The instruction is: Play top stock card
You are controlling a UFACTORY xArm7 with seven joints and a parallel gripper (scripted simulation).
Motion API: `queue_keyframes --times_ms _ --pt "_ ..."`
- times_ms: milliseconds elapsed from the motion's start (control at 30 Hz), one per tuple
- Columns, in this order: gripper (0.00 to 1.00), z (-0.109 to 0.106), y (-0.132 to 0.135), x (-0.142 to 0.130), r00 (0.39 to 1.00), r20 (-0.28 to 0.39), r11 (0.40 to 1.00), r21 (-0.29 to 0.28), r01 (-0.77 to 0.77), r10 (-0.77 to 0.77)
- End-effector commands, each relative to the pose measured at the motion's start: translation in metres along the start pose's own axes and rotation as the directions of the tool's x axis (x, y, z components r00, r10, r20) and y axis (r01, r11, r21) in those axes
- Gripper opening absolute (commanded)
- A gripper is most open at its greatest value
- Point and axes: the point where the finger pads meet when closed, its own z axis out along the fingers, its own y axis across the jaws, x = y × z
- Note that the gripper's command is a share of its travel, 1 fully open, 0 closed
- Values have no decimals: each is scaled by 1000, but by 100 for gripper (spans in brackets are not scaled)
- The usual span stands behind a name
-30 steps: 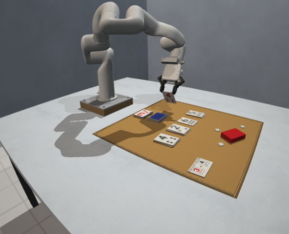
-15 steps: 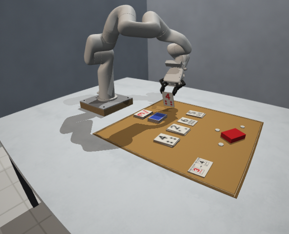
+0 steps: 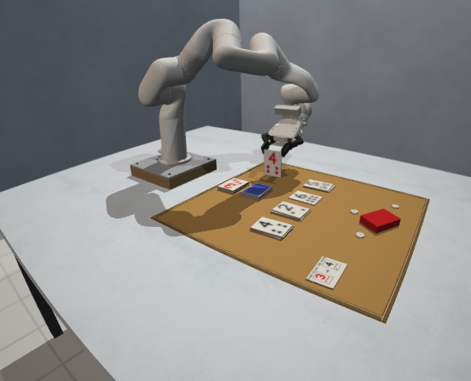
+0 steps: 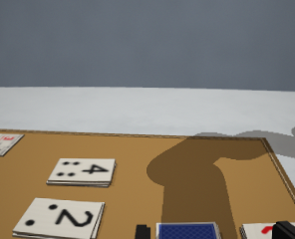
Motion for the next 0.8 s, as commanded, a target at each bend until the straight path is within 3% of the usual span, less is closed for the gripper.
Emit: queue_keyframes --times_ms 0,300,767 --pt "74 -1 -1 -1 997 -83 1000 -6 -2 1" --pt "74 0 -1 -2 988 -154 1000 -5 -1 1" --pt "74 0 -1 -2 986 -168 1000 -5 -2 1"
